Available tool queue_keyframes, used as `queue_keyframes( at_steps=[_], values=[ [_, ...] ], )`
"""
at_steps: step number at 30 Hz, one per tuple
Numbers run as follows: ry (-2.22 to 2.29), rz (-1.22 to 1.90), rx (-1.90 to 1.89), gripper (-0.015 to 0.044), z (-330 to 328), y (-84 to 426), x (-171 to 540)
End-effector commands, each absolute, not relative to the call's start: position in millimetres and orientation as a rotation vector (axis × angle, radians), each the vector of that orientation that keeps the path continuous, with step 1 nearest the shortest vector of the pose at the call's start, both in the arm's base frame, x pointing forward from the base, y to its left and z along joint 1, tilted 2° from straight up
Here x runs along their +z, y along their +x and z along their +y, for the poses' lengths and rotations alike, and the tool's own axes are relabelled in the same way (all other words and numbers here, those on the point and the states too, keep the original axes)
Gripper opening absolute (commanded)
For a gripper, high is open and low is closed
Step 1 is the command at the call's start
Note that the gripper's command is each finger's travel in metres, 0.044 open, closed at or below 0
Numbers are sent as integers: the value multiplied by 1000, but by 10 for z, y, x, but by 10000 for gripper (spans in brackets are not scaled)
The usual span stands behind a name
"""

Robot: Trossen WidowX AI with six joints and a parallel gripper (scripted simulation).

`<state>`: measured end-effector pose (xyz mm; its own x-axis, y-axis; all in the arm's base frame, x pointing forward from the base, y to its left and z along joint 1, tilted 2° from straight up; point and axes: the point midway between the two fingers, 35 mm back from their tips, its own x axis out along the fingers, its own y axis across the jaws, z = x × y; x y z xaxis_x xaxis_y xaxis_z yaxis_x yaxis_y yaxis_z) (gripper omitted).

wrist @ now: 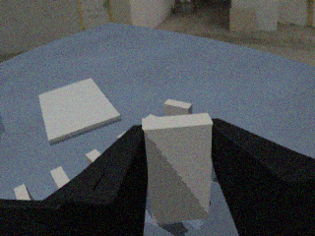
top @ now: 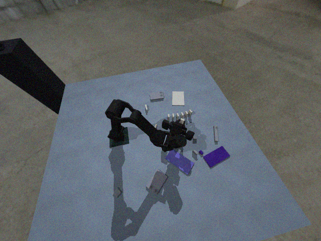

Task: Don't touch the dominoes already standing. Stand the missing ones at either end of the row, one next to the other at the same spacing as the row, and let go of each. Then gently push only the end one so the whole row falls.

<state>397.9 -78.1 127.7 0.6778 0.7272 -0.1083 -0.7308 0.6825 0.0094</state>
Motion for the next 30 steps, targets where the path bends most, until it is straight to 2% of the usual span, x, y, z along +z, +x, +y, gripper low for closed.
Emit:
queue_keyframes(
  at_steps=[1, 22, 30],
  values=[
    [-41, 61, 853, 107, -751, 3830, 1302],
    [-38, 43, 874, 107, -730, 3761, 1295],
    [-39, 43, 872, 107, -717, 3809, 1010]
  ],
)
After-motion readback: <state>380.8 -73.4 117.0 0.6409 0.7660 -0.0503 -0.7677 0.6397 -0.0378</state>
